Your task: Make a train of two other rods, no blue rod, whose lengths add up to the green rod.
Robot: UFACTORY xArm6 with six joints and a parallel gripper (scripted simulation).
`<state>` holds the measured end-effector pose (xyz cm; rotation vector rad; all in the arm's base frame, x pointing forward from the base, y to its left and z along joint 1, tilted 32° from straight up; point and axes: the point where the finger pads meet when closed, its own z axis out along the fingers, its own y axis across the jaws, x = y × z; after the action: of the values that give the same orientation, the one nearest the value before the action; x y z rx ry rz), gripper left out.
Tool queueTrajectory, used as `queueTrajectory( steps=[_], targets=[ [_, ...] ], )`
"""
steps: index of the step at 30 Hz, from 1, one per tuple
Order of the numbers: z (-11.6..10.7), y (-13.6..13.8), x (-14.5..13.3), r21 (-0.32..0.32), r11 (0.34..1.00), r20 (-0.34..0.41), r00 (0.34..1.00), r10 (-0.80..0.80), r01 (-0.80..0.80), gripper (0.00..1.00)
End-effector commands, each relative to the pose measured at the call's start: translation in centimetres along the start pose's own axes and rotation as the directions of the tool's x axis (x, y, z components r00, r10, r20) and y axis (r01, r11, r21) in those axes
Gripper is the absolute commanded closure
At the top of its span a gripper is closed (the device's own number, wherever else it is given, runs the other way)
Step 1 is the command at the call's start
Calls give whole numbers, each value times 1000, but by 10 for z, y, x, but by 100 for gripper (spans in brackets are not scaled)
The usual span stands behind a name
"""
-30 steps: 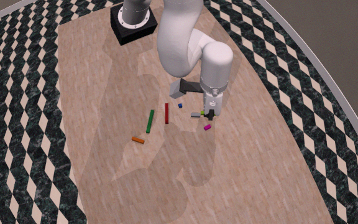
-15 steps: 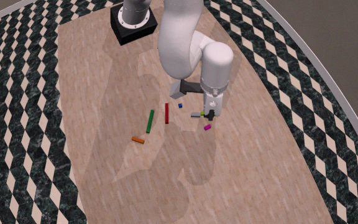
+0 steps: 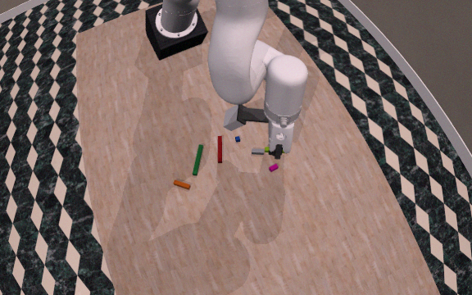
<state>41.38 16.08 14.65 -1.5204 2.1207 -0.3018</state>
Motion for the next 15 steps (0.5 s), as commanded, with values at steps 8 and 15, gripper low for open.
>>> queueTrajectory(
  steps=[8,15],
  targets=[
    [-1,-1,-1,2,1000,2,1000,0,0,96],
    [-1,-1,-1,2,1000,2,1000,0,0,96]
  ],
)
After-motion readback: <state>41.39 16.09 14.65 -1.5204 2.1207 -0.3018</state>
